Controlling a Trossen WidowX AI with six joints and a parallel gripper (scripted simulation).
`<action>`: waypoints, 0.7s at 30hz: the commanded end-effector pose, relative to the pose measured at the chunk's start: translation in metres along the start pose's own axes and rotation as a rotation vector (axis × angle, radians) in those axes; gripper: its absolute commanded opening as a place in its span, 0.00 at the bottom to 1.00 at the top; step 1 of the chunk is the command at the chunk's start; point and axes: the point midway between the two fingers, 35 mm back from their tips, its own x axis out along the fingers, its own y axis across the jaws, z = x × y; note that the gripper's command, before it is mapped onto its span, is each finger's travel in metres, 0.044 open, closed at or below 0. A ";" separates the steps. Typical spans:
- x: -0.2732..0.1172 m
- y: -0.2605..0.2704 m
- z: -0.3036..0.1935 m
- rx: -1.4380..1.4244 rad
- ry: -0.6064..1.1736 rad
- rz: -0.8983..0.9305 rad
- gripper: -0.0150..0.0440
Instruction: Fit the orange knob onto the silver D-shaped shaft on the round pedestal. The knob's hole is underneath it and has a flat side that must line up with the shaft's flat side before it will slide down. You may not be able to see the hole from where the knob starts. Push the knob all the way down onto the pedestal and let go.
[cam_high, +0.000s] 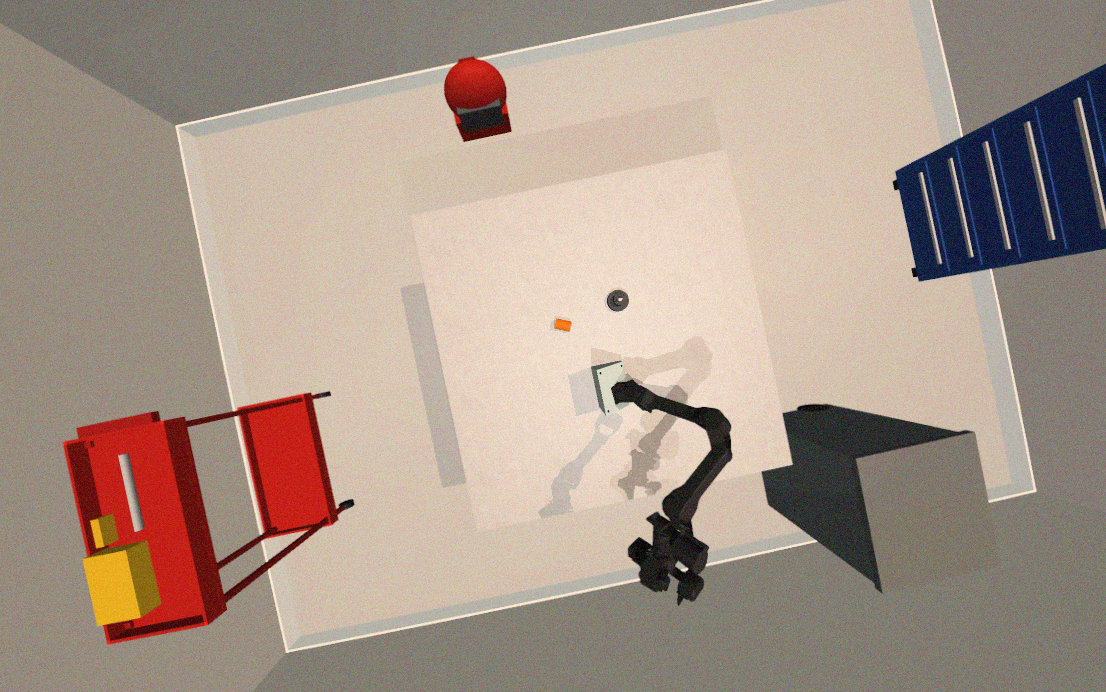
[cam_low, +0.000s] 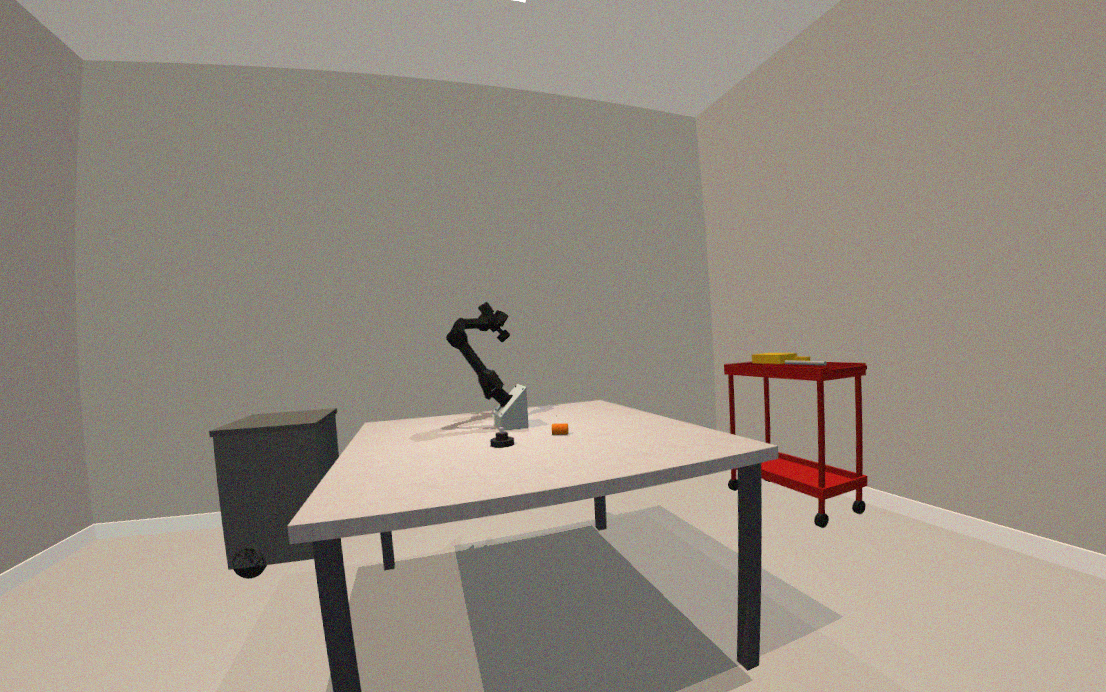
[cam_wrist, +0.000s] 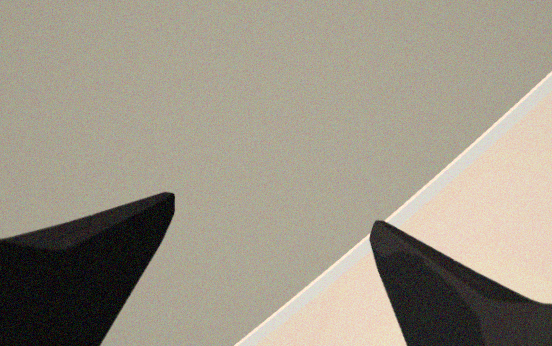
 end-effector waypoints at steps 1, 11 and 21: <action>-0.027 -0.040 0.059 0.016 -0.162 -0.096 1.00; -0.124 -0.146 0.164 0.081 -0.486 -0.369 1.00; -0.260 -0.250 0.213 0.148 -0.697 -0.715 1.00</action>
